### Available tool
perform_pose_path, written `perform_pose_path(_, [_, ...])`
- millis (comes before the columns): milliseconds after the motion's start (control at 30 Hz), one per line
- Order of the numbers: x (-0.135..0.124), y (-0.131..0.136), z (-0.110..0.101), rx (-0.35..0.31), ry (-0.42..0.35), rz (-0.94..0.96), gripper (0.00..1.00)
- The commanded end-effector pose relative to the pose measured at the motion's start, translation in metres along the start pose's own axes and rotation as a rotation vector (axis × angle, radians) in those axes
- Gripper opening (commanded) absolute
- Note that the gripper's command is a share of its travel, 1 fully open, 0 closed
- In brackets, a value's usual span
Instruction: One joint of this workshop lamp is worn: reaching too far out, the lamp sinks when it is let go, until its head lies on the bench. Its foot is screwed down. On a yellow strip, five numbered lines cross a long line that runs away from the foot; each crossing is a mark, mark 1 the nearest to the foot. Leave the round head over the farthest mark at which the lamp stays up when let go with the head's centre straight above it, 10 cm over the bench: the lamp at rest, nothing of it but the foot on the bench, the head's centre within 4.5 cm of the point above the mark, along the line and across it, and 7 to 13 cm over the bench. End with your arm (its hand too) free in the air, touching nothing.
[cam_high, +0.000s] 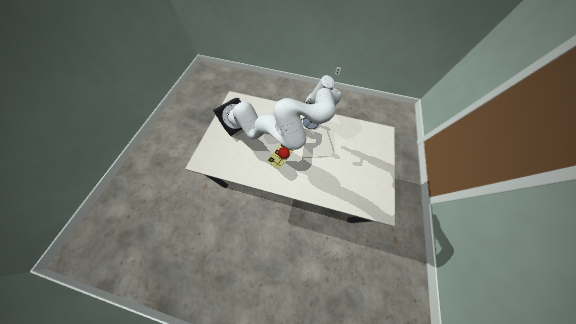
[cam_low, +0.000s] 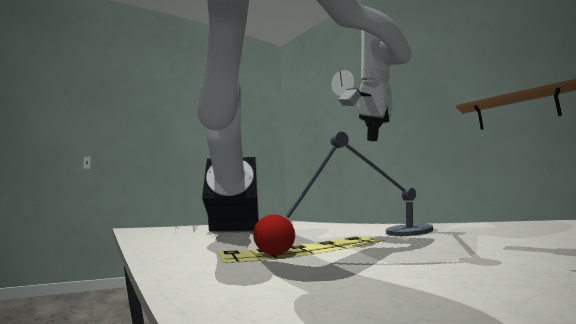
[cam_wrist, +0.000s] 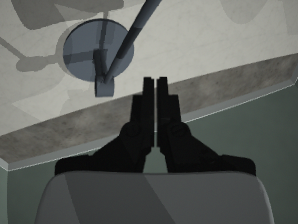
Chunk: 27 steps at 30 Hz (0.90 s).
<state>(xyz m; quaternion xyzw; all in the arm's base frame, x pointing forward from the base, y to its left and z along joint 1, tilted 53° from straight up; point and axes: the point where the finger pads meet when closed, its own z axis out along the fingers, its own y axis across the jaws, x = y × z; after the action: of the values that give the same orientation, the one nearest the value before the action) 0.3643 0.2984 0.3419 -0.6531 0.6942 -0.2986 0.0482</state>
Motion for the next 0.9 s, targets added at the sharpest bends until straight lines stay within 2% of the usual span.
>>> perform_pose_path(0, [-0.001, 0.0, -0.001, 0.159, 0.03, 0.133, 0.0])
perform_pose_path(167, [-0.002, 0.0, -0.001, 0.159, 0.031, 0.132, 0.0])
perform_pose_path(200, [-0.002, 0.0, -0.001, 0.149, 0.029, 0.123, 1.0])
perform_pose_path(667, [-0.001, 0.0, -0.001, 0.001, 0.001, -0.001, 1.0])
perform_pose_path(733, [-0.001, 0.0, -0.001, 0.001, 0.001, -0.001, 1.0])
perform_pose_path(867, [-0.003, 0.004, -0.016, 0.001, 0.001, -0.001, 1.0])
